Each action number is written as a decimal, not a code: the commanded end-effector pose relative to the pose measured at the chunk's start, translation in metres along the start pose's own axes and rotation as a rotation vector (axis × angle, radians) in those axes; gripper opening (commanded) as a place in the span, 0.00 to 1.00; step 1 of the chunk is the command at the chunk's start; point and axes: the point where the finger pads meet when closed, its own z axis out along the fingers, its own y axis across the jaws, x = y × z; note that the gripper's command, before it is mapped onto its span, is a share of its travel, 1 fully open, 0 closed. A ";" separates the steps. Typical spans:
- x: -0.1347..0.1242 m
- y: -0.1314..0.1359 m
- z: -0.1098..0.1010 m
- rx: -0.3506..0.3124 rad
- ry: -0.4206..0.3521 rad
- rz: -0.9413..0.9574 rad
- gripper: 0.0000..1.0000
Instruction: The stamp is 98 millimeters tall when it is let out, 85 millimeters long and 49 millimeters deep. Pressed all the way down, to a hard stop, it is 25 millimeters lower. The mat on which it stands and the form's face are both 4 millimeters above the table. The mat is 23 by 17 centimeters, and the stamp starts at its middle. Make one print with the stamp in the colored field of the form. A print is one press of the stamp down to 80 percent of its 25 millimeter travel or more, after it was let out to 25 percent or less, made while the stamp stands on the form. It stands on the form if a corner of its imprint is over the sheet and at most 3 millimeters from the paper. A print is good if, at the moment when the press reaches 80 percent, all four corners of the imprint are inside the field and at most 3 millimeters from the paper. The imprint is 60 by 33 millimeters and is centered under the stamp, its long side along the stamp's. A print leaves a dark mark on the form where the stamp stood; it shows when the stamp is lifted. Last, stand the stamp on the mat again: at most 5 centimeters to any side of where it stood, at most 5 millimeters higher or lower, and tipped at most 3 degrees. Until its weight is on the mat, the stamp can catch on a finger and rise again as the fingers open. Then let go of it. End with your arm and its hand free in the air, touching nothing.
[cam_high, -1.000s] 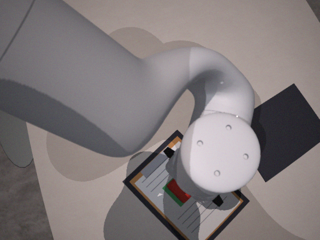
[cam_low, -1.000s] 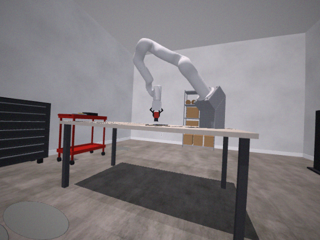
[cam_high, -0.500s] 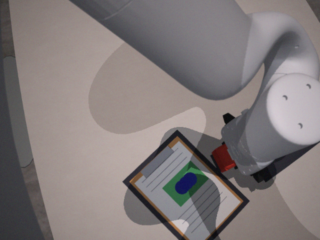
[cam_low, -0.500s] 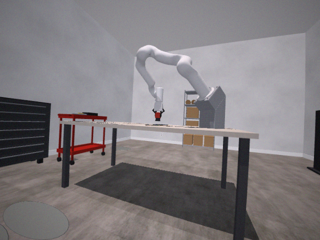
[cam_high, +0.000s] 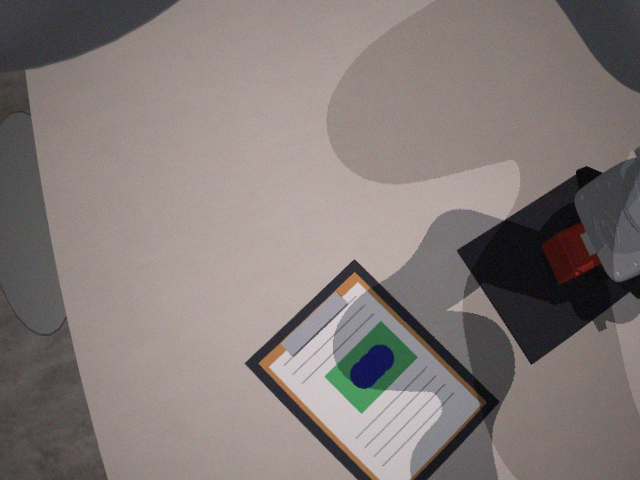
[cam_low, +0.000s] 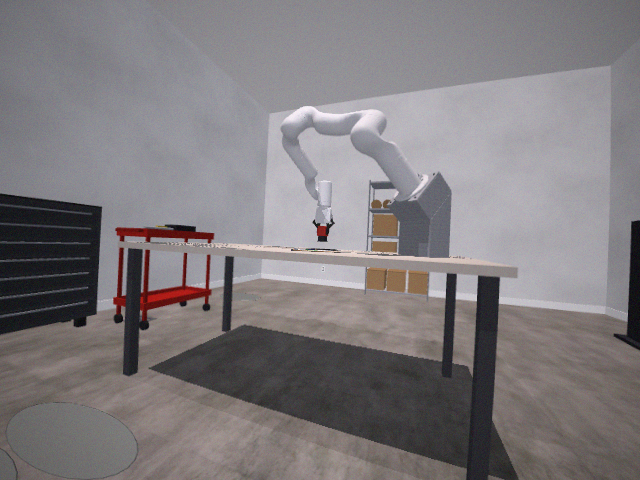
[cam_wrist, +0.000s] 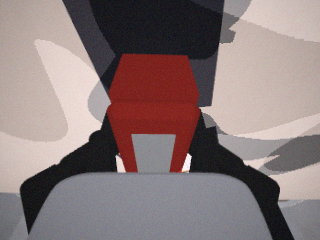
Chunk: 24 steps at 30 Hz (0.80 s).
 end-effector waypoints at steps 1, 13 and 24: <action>0.042 -0.009 0.008 -0.011 -0.018 0.002 0.32; 0.111 -0.017 0.013 -0.011 -0.018 0.002 0.32; 0.146 -0.021 0.016 -0.011 -0.018 0.002 0.32</action>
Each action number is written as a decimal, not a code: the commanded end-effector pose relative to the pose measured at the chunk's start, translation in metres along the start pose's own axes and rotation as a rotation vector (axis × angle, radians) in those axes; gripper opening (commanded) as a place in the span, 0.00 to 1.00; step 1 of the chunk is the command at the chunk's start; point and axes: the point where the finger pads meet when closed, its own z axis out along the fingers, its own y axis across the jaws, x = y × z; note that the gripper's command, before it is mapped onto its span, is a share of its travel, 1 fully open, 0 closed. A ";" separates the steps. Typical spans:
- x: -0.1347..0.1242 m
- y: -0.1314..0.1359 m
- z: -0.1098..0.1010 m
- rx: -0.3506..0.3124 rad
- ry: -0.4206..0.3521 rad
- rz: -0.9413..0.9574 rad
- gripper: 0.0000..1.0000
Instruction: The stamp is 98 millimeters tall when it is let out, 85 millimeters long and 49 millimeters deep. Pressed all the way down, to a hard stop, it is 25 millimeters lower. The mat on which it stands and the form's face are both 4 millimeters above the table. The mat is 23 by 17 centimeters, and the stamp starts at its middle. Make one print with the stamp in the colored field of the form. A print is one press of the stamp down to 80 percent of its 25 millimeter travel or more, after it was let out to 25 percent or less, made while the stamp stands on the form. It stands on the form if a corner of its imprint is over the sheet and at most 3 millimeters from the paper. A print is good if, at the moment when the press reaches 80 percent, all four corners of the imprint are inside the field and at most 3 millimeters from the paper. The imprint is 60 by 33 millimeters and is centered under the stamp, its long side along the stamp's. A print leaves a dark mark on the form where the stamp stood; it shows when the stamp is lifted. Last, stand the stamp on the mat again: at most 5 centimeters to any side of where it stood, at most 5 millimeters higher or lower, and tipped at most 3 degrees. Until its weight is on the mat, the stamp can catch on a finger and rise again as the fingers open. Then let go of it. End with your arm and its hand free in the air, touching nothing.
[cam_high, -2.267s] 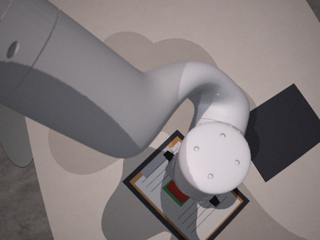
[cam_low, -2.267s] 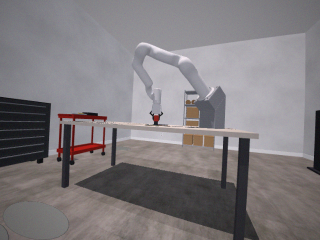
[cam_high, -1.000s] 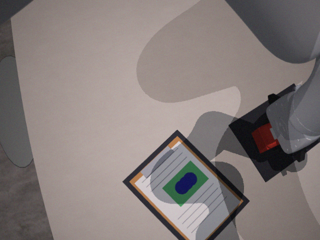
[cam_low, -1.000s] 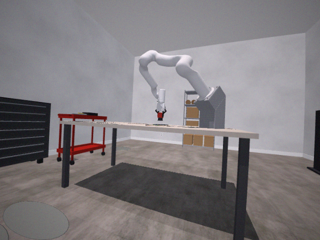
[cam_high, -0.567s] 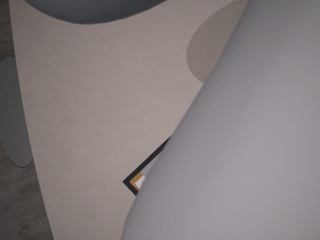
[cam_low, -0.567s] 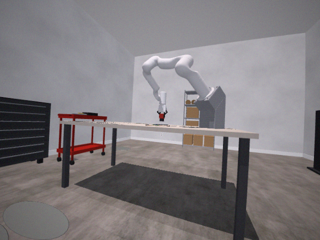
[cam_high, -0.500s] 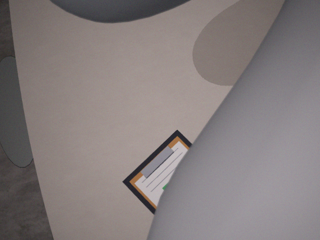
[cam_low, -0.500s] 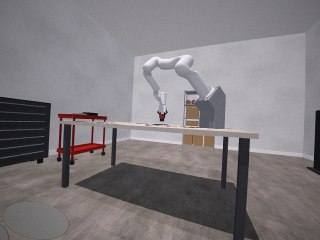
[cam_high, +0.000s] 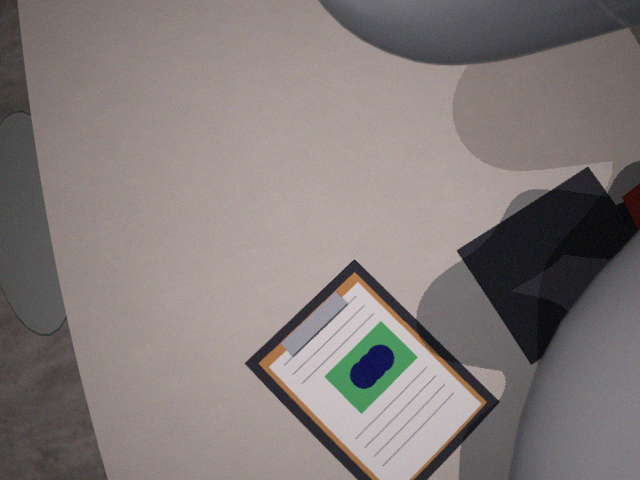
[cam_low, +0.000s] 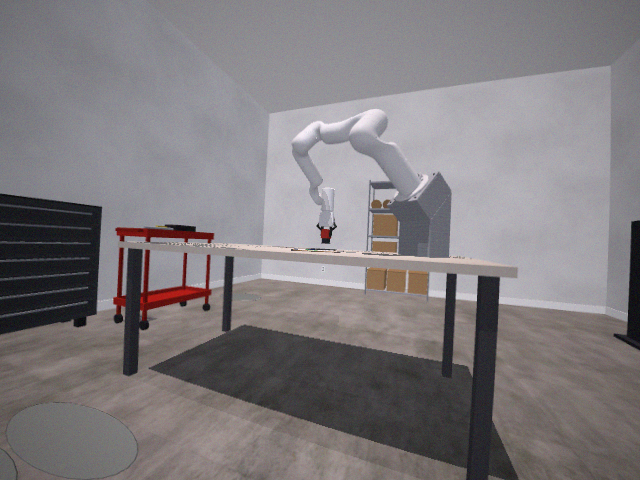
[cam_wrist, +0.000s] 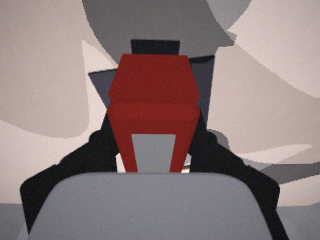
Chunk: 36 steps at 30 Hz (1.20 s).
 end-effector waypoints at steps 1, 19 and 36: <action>0.011 -0.003 0.001 -0.002 -0.004 0.000 0.32; -0.005 -0.001 0.000 -0.002 -0.004 0.000 0.32; -0.101 0.009 -0.004 -0.002 -0.004 0.000 0.32</action>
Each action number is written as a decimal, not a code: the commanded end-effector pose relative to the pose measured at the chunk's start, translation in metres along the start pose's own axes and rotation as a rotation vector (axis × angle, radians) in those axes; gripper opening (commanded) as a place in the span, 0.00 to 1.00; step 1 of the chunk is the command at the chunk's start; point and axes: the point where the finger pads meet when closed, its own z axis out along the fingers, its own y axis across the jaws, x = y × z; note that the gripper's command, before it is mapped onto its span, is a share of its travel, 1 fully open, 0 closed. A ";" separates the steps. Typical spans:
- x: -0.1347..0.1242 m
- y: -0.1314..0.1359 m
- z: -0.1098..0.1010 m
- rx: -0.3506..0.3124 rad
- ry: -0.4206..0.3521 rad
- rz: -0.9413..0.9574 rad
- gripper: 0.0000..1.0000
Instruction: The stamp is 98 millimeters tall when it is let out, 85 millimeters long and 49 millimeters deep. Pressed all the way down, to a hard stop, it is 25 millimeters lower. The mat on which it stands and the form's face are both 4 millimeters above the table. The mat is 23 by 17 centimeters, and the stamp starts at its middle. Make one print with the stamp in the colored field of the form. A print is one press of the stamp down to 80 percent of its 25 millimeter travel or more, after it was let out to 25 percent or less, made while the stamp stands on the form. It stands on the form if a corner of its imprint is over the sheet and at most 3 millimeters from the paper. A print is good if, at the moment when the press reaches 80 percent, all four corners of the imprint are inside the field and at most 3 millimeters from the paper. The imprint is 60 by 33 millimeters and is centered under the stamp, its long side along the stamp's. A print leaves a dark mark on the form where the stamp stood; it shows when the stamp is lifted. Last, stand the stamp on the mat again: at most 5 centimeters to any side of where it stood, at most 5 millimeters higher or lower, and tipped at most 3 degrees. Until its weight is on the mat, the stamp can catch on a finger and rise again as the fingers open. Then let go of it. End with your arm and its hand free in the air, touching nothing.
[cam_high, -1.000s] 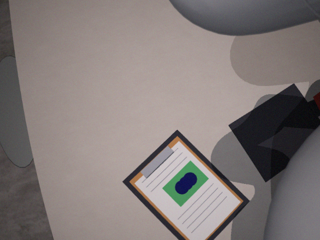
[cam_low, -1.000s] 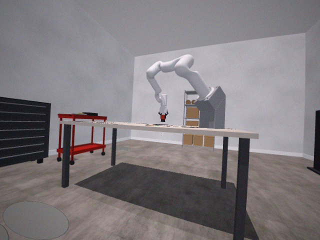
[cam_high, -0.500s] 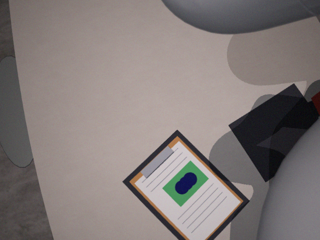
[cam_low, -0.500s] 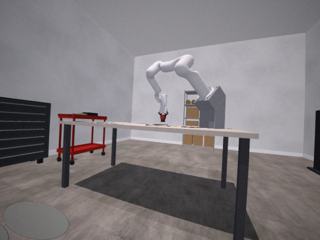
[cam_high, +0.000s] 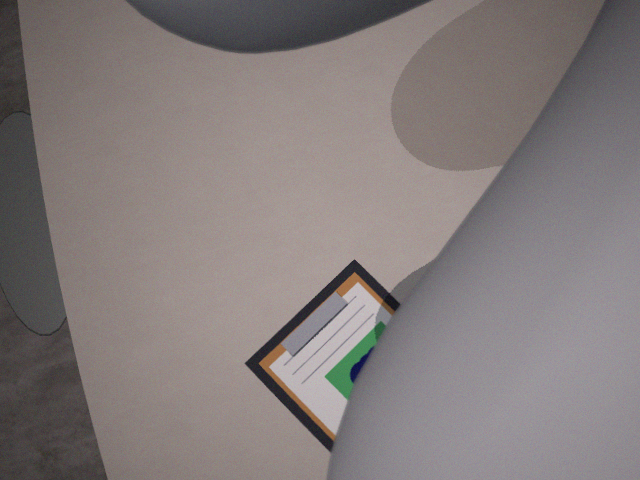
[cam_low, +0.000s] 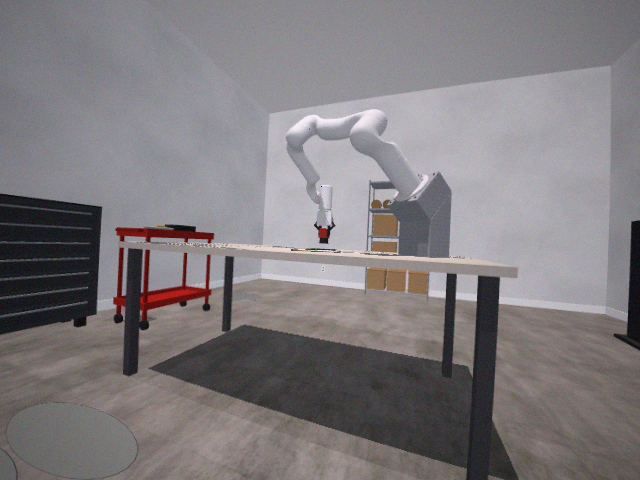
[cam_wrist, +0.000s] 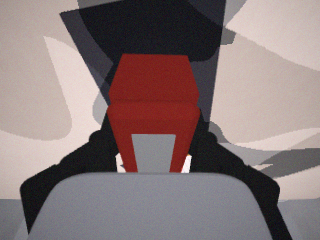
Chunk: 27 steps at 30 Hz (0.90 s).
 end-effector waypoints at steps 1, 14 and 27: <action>-0.036 0.003 -0.003 0.007 0.007 -0.001 0.32; -0.046 0.004 -0.003 0.007 0.007 -0.001 0.32; -0.046 0.004 0.003 0.007 0.007 -0.001 0.32</action>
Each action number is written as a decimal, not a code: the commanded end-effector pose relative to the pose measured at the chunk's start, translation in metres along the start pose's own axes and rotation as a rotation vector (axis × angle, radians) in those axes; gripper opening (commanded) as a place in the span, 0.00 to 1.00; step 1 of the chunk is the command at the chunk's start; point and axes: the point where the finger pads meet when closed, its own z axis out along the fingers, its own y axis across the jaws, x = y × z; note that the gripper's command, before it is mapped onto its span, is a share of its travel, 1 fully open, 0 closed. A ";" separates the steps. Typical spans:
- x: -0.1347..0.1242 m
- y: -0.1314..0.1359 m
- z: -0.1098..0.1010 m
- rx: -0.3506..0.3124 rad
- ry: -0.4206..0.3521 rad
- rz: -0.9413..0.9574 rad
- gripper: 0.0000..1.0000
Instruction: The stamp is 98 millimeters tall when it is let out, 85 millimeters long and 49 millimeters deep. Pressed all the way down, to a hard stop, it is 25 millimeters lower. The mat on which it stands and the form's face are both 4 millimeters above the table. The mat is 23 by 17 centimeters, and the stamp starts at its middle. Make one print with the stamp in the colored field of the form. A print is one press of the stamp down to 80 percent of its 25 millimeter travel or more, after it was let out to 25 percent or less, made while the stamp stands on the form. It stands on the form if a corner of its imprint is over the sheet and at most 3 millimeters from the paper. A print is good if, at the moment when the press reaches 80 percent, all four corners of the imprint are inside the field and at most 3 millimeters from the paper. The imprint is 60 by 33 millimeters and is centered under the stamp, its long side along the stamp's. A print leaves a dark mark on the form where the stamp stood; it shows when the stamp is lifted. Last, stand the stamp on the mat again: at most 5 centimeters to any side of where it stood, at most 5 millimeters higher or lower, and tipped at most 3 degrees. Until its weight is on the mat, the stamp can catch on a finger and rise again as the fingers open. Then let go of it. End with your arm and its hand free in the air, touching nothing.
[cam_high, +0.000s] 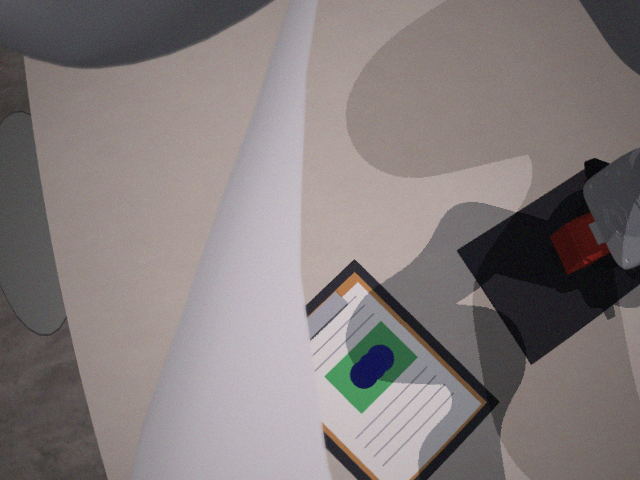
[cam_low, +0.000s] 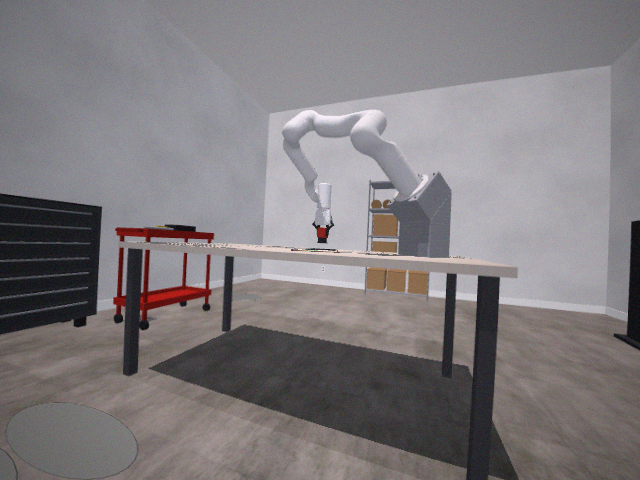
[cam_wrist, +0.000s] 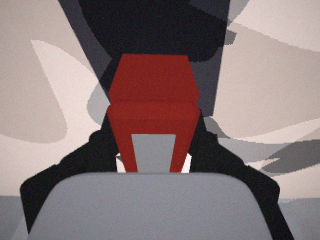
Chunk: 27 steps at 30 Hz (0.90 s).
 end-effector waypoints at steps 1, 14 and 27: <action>0.000 -0.001 0.006 0.001 0.001 0.000 0.32; -0.001 0.000 0.031 0.001 0.001 0.000 0.32; -0.001 0.000 0.037 0.001 0.001 0.000 0.32</action>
